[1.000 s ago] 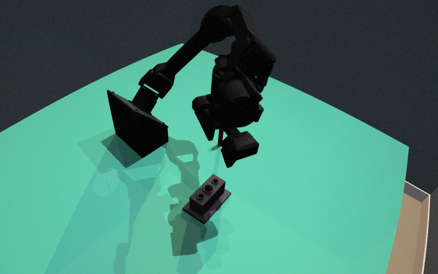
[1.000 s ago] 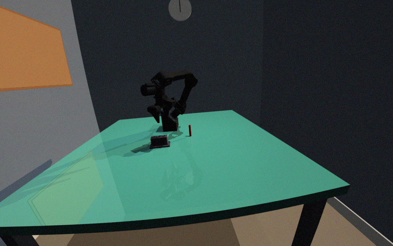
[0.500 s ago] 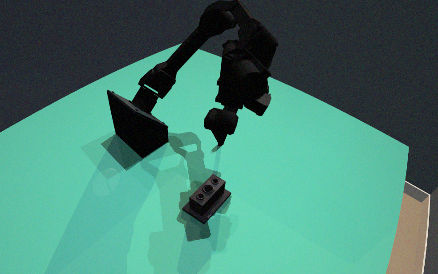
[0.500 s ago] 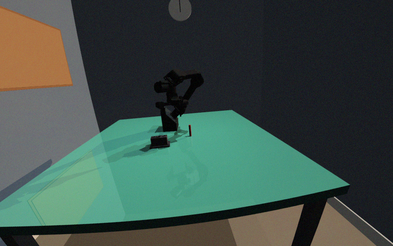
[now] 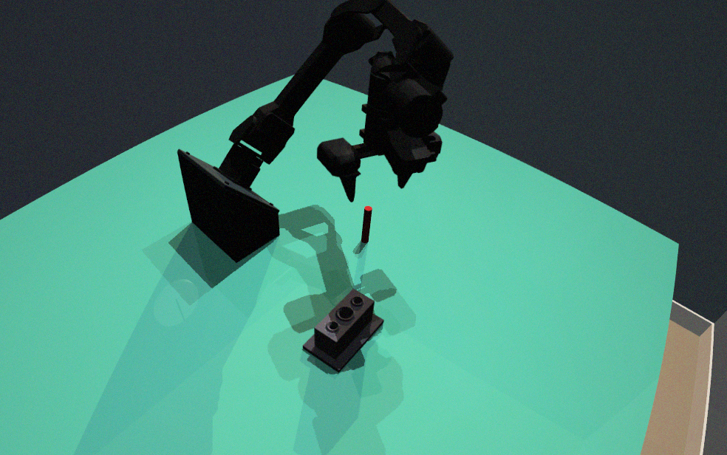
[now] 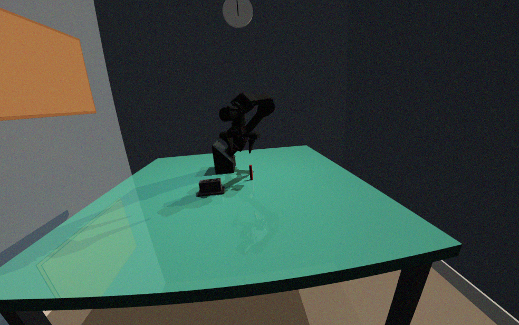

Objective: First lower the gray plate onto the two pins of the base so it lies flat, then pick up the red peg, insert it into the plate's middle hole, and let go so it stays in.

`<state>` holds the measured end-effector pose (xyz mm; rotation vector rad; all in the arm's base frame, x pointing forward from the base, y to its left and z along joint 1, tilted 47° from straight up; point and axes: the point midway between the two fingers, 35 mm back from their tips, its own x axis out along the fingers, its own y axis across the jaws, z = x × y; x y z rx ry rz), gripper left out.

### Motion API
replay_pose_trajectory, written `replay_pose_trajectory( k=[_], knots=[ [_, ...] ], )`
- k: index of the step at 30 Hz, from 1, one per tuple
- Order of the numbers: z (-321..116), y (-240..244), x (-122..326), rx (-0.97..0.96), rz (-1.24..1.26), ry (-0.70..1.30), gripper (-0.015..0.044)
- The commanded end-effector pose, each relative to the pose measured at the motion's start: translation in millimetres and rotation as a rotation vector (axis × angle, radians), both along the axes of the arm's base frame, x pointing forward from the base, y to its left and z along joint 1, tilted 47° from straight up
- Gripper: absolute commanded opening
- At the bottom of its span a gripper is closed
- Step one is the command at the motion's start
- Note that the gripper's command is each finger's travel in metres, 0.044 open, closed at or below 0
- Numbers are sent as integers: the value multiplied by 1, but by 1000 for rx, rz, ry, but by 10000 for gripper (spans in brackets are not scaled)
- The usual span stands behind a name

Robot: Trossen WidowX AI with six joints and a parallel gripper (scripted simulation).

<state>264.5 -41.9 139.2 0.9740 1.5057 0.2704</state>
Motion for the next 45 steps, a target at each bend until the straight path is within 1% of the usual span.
replay_pose_trajectory(
  k=[1, 18, 23, 45],
  knots=[
    [17, 41, -38, 111, -472, 498, 440],
    [17, 41, -38, 111, -472, 498, 440],
    [-4, 64, -34, 111, -472, 497, 440],
    [-27, 90, -29, 110, -473, 496, 440]
  ],
)
